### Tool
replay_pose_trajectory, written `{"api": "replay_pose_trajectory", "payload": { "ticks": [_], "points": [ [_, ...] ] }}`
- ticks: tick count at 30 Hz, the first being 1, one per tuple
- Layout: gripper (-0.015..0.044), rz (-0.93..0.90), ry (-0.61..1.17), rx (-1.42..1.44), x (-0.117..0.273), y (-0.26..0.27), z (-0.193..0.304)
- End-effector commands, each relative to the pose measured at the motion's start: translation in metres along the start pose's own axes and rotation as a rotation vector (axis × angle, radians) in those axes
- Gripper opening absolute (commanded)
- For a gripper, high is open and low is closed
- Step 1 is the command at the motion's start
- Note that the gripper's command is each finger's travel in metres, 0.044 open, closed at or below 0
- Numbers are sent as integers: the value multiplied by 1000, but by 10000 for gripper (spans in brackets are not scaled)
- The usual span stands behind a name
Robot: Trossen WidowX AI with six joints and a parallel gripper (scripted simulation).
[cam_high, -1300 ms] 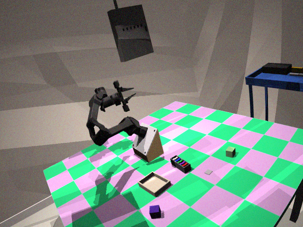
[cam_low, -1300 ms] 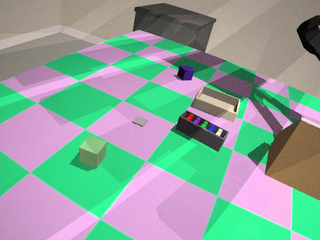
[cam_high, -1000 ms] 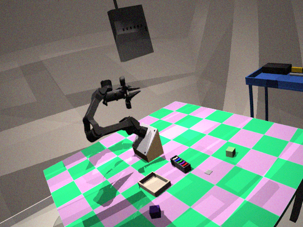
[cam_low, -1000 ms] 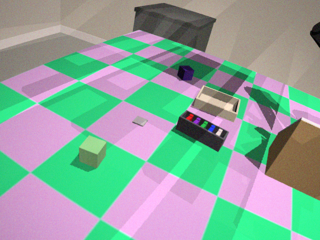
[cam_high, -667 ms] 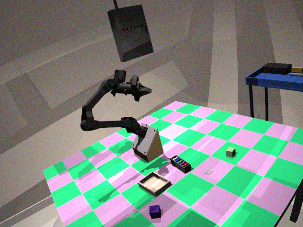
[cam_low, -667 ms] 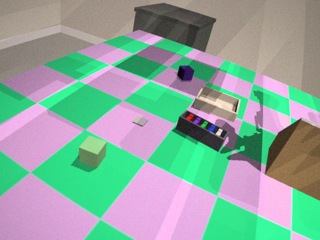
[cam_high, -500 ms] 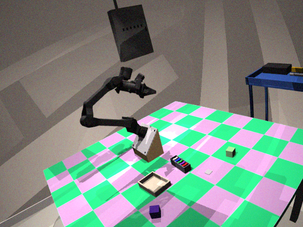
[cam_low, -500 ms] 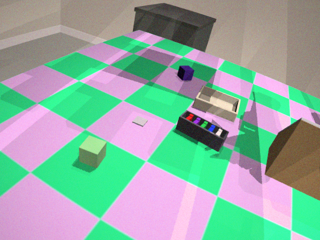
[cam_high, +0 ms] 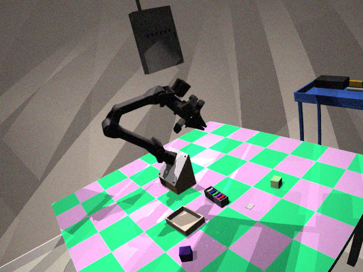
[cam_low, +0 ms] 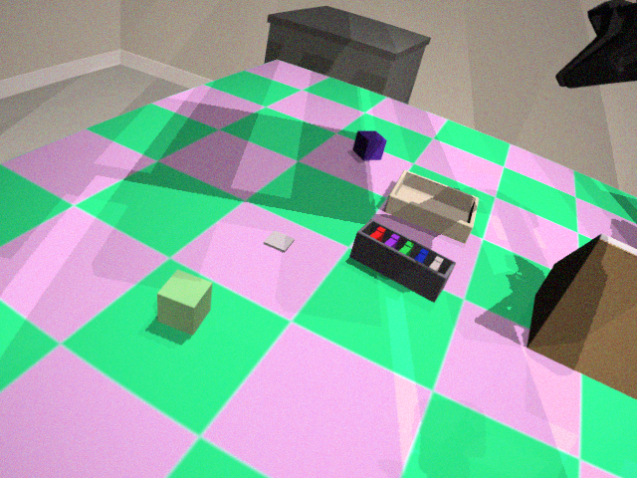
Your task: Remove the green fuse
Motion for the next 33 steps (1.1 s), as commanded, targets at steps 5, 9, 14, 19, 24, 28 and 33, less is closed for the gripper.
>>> {"api": "replay_pose_trajectory", "payload": {
  "ticks": [5,9,14,19,24,28,33],
  "points": [
    [74,327,174,-753,-96,-54,-8],
    [74,444,205,-960,-124,-76,-2],
    [74,645,196,-1343,-163,-109,11],
    [74,867,134,-1704,-197,-142,32],
    [74,875,131,-1717,-198,-142,34],
    [74,875,131,-1717,-198,-142,34],
    [74,875,131,-1717,-199,-143,35]
  ]
}}
Point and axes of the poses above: the point midway between the two fingers, 35 mm back from their tips, its own x axis back along the fingers, its own y axis across the jaws, z = x × y, the point moved 1 cm from there along x, back along the fingers, and after that the axes turned 11 degrees about -x, right-handed, at the moved point
